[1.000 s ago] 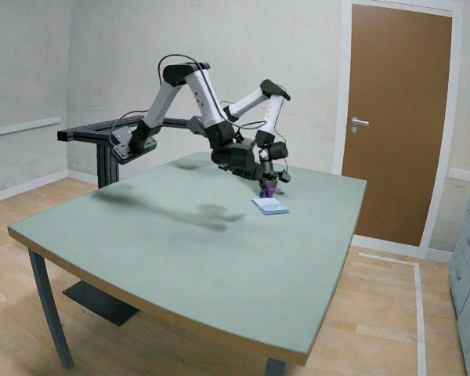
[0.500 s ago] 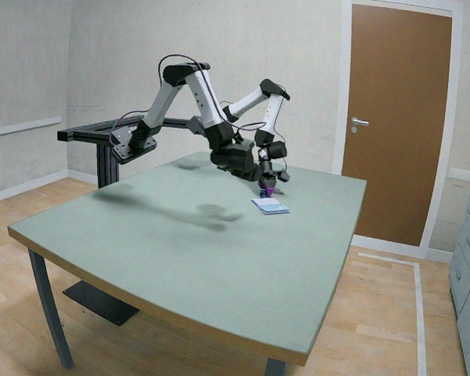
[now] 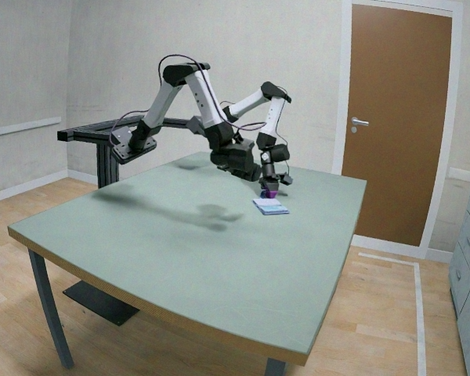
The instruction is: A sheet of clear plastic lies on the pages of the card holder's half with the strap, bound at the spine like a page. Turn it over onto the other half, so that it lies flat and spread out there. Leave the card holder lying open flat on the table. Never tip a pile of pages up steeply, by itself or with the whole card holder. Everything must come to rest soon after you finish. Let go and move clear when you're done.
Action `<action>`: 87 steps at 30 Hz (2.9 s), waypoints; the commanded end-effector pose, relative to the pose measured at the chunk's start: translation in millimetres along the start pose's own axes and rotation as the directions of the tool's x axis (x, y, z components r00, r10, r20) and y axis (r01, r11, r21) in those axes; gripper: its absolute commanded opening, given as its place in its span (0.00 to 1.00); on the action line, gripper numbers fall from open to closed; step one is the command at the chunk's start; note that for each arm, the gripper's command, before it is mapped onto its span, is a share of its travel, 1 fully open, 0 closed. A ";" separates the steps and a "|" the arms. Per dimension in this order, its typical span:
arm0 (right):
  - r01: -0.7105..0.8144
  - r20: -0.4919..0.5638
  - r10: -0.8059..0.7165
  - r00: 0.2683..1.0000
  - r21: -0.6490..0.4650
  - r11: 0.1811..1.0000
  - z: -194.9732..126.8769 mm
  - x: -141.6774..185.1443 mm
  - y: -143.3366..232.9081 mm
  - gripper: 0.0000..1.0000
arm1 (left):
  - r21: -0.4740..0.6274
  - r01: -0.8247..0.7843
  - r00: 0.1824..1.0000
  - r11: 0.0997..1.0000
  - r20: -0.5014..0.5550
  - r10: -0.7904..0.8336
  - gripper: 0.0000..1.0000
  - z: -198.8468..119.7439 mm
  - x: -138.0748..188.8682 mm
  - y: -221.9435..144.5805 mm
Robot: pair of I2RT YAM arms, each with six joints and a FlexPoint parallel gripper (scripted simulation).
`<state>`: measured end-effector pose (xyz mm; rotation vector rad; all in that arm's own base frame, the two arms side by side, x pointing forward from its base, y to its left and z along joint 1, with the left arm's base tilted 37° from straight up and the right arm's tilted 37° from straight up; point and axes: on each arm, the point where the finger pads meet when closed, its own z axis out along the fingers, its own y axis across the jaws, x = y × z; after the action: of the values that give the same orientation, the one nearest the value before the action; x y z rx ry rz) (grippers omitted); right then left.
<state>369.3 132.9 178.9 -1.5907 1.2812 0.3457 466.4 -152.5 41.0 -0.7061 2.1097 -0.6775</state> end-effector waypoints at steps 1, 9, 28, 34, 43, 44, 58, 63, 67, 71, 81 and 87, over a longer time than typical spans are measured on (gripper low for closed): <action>0.004 0.002 -0.004 1.000 0.001 1.000 -1.3 -2.4 -0.5 1.00 | 0.009 -0.002 1.000 1.000 0.010 0.002 0.15 4.7 -1.4 -5.0; 0.004 0.002 -0.004 1.000 0.001 1.000 -1.3 -2.4 -0.5 1.00 | 0.015 0.000 1.000 1.000 0.018 0.000 0.00 -0.5 -5.6 -6.8; 0.004 0.002 -0.004 1.000 0.001 1.000 -1.3 -2.4 -0.5 1.00 | -0.029 0.005 1.000 1.000 0.013 -0.005 0.18 11.6 -0.3 2.0; 0.004 0.002 -0.004 1.000 0.001 1.000 -1.3 -2.4 -0.5 1.00 | -0.029 0.005 1.000 1.000 0.013 -0.005 0.09 11.9 -0.2 1.7; 0.004 0.002 -0.004 1.000 0.001 1.000 -1.3 -2.4 -0.5 1.00 | -0.029 0.003 1.000 1.000 0.013 -0.002 0.00 12.6 0.1 0.8; 0.004 0.002 -0.004 1.000 0.001 1.000 -1.3 -2.4 -0.5 1.00 | -0.029 0.003 1.000 1.000 0.013 -0.002 0.00 12.7 0.2 0.6; 0.004 0.002 -0.004 1.000 0.001 1.000 -1.3 -2.4 -0.5 1.00 | 0.010 -0.017 0.998 1.000 0.065 0.017 0.18 -10.1 -27.8 -17.4; 0.004 0.002 -0.004 1.000 0.001 1.000 -1.3 -2.4 -0.5 1.00 | 0.007 0.000 0.999 1.000 0.047 0.000 0.18 -11.9 -19.6 -18.9; 0.004 0.002 -0.004 1.000 0.001 1.000 -1.3 -2.4 -0.5 1.00 | 0.013 0.009 1.000 1.000 0.021 -0.009 0.18 -19.1 -6.4 -24.9; 0.004 0.002 -0.004 1.000 0.001 1.000 -1.3 -2.4 -0.5 1.00 | 0.026 -0.006 1.000 1.000 0.017 0.005 0.18 -17.1 -2.8 -28.4; 0.004 0.002 -0.004 1.000 0.001 1.000 -1.3 -2.4 -0.5 1.00 | 0.018 0.002 1.000 1.000 0.017 -0.002 0.18 5.3 -5.1 -21.4; 0.004 0.002 -0.004 1.000 0.001 1.000 -1.3 -2.4 -0.5 1.00 | 0.006 0.000 1.000 1.000 0.006 0.000 0.18 9.1 -5.7 -23.2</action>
<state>369.3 132.9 178.9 -1.5907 1.2812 0.3457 473.7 -162.7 42.4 -0.7082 2.1248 -0.6517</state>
